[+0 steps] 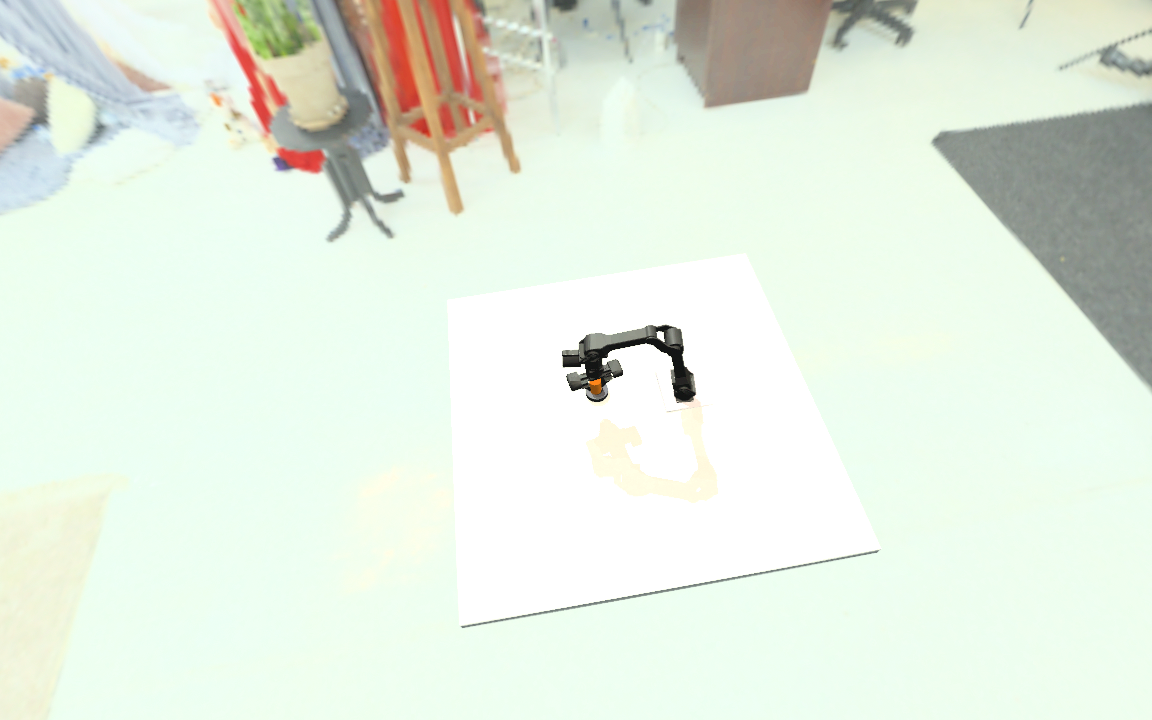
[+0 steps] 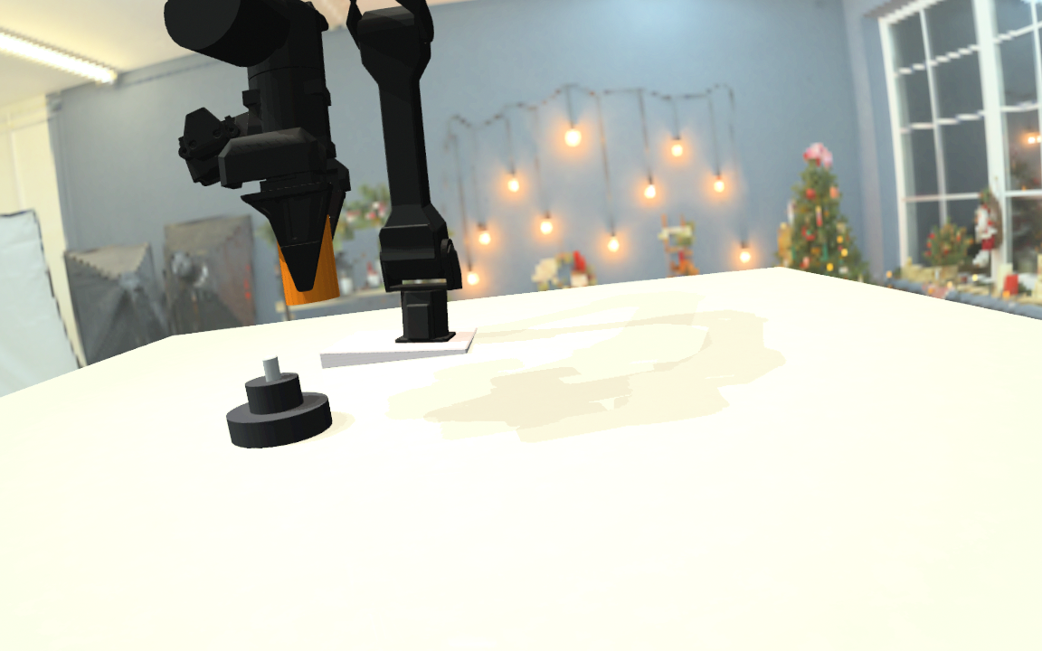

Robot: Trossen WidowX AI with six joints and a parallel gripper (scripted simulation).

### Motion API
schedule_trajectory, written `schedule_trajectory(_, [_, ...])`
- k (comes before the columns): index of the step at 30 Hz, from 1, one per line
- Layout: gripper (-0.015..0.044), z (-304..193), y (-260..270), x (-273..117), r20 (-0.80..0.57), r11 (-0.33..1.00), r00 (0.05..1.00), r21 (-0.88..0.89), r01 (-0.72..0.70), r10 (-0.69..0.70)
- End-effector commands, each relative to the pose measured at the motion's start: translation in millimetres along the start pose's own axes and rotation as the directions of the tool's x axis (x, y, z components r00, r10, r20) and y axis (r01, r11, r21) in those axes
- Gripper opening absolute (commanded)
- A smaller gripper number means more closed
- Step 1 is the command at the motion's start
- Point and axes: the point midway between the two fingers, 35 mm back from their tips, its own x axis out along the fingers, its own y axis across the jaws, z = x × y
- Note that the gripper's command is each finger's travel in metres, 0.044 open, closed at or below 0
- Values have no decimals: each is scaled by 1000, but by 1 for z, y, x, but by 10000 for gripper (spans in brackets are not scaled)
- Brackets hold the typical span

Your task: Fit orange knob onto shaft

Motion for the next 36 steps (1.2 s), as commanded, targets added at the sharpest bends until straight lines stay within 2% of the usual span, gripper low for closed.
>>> schedule_trajectory(1, [0,13,-4,4,5,1000,1000,-2,-1,1])
schedule_trajectory(17, [0,46,-18,14,5,1000,1000,-28,1,-1])
schedule_trajectory(25, [0,49,-18,14,6,975,1000,-223,2,-1])
schedule_trajectory(36, [0,50,-17,14,6,875,1000,-483,3,-1])
